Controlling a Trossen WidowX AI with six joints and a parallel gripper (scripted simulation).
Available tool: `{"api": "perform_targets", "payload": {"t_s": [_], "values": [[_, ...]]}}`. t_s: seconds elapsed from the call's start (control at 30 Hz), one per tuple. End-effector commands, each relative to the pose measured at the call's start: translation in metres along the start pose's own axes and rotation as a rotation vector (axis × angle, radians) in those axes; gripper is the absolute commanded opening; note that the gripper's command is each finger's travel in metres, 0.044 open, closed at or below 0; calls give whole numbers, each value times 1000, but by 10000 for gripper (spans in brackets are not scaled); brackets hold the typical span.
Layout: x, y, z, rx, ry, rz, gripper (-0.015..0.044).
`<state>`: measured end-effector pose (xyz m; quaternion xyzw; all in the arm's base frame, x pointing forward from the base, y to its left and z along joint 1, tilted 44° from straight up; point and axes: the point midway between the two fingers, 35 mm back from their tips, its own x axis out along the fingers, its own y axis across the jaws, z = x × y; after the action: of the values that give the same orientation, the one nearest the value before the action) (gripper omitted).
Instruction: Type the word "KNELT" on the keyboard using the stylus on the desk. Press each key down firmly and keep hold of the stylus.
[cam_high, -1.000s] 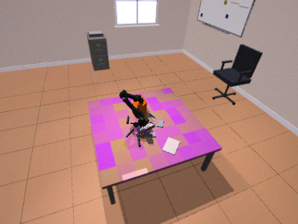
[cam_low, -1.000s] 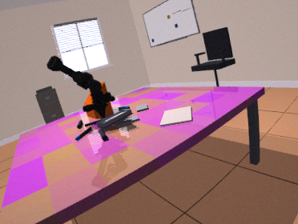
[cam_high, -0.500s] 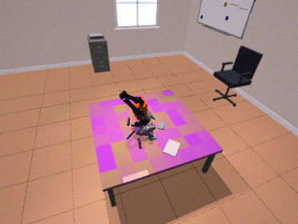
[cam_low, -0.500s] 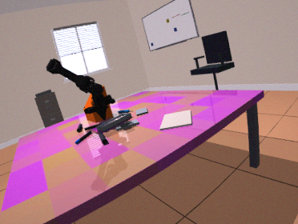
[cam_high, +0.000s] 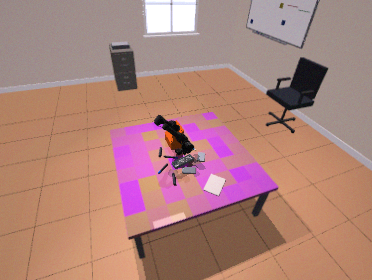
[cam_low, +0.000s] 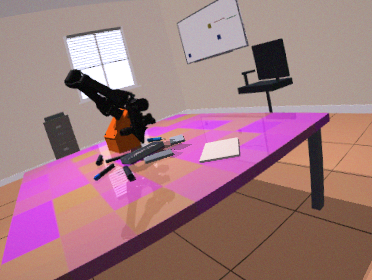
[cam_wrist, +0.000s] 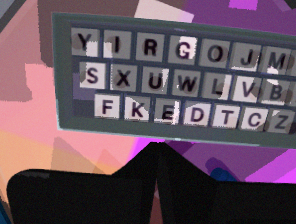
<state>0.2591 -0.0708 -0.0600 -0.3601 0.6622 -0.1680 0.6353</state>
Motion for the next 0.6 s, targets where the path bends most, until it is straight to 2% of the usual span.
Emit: {"api": "perform_targets", "payload": {"t_s": [0.0, 0.17, 0.33, 0.57], "values": [[0, 0, 2, 16, -4, -6, 0], [-2, 0, 2, 16, -4, -5, 0], [-58, 0, 3, 16, -5, -3, 0], [-54, 2, 4, 7, -11, -8, 0]]}}
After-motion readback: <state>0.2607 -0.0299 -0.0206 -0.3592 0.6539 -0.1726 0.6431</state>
